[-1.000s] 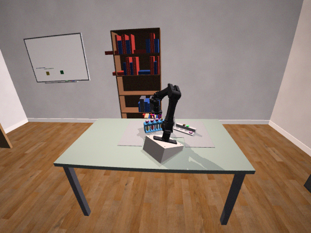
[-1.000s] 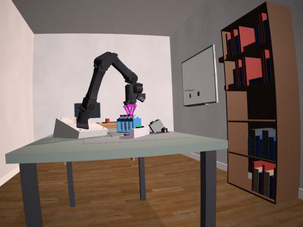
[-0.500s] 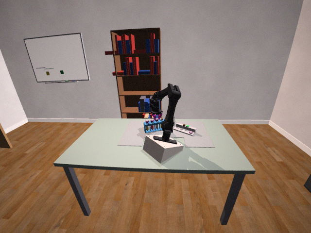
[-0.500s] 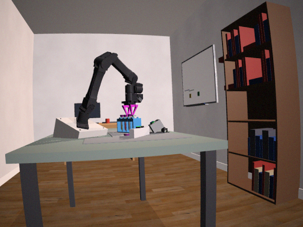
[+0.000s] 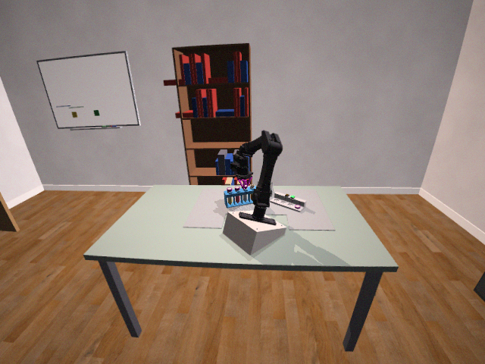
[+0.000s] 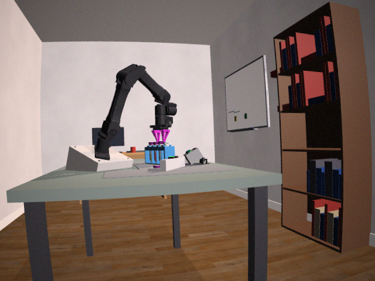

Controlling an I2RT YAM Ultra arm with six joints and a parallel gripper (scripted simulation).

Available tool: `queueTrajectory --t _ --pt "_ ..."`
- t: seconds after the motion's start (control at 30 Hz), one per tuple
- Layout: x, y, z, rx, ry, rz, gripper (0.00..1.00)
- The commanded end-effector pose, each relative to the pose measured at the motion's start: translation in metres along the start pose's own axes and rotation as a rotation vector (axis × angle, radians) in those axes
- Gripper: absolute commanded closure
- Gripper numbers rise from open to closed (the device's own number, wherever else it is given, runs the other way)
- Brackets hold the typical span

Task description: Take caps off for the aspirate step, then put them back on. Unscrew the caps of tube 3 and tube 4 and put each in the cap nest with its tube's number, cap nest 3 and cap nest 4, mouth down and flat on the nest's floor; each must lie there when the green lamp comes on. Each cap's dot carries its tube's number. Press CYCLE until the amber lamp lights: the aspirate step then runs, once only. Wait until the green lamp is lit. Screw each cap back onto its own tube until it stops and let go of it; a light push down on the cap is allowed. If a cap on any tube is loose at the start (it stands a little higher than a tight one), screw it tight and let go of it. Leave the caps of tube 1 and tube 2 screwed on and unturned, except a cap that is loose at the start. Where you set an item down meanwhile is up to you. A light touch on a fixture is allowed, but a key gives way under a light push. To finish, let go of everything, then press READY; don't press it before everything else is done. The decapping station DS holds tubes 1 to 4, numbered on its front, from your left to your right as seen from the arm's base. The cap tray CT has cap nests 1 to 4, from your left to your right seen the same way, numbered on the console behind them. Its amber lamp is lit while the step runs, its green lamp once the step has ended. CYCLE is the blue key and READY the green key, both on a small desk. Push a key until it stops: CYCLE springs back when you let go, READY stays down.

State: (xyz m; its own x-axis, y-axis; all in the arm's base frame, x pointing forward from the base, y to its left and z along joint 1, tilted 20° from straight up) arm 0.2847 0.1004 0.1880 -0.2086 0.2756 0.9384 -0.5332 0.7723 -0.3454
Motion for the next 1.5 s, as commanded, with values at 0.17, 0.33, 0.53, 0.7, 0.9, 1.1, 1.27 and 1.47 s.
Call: queueTrajectory --t 0.17,0.33,0.53,0.7,0.9,1.1,1.27,1.47 --pt "0.0039 -0.0005 -0.0009 0.019 -0.014 0.003 1.0" --pt "0.0039 -0.0005 -0.0009 0.019 -0.014 0.003 1.0" --pt "0.0037 -0.0006 -0.0008 -0.114 -0.014 0.002 1.0" --pt "0.0035 -0.0006 -0.0008 -0.248 -0.014 0.001 1.0" --pt "0.0032 -0.0007 -0.0008 -0.448 -0.015 -0.001 1.0" --pt "0.0029 -0.0007 -0.0008 -0.614 -0.014 -0.002 1.0" --pt "0.0027 -0.0007 -0.0008 -0.748 -0.014 -0.003 1.0" --pt "0.0027 -0.0006 -0.0009 -0.767 -0.014 -0.003 1.0"
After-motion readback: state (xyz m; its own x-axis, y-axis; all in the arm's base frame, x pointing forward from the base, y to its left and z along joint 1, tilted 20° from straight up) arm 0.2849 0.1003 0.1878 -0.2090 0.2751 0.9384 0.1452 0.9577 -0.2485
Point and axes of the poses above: the point where the finger pads meet when closed, its own x axis back along the fingers, its own y axis across the jaws, z = x × y, the point moved 10 cm from there along x, back along the fingers, and after that the axes turned 10 degrees about -x, right-handed, at the moved point
